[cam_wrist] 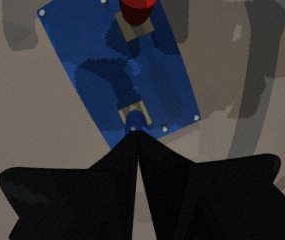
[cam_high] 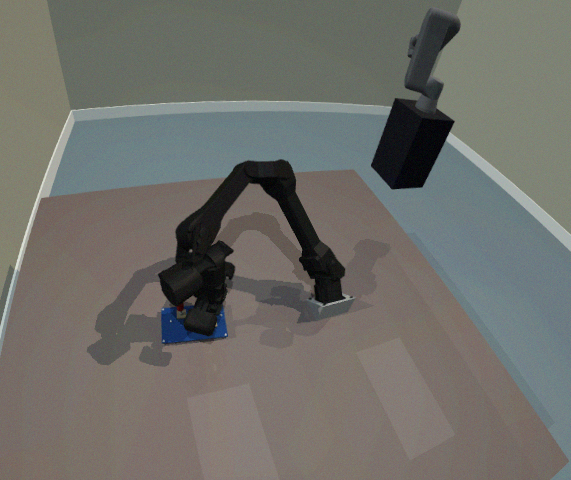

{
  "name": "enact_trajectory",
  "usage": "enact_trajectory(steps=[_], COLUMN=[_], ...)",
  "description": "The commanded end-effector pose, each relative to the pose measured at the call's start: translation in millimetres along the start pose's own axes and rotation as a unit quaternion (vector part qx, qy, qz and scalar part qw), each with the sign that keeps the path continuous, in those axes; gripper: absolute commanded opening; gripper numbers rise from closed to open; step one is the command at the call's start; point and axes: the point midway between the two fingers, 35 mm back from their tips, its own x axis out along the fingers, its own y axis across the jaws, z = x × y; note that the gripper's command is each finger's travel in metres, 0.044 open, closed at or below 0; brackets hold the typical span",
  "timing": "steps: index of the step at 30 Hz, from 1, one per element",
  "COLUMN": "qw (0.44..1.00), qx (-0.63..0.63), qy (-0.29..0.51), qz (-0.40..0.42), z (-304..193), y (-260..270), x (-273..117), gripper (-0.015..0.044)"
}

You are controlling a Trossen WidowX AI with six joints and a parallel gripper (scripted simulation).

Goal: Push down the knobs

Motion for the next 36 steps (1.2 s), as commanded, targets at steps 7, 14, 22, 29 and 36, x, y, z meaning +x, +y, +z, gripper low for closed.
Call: enact_trajectory(steps=[7,14,22,29,36], qw=[1.0,1.0,1.0,1.0,1.0], qx=[0.001,0.001,0.001,0.001,0.001], qy=[0.001,0.001,0.001,0.001,0.002], qz=[-0.002,-0.002,-0.002,-0.002,-0.002], z=[0.4,0.4,0.4,0.4,0.5], y=[-0.8,-0.8,-0.8,-0.8,-0.6], x=[3.9,4.7,4.7,5.4,-1.1], gripper=[0.0,0.0,0.0,0.0,0.0])
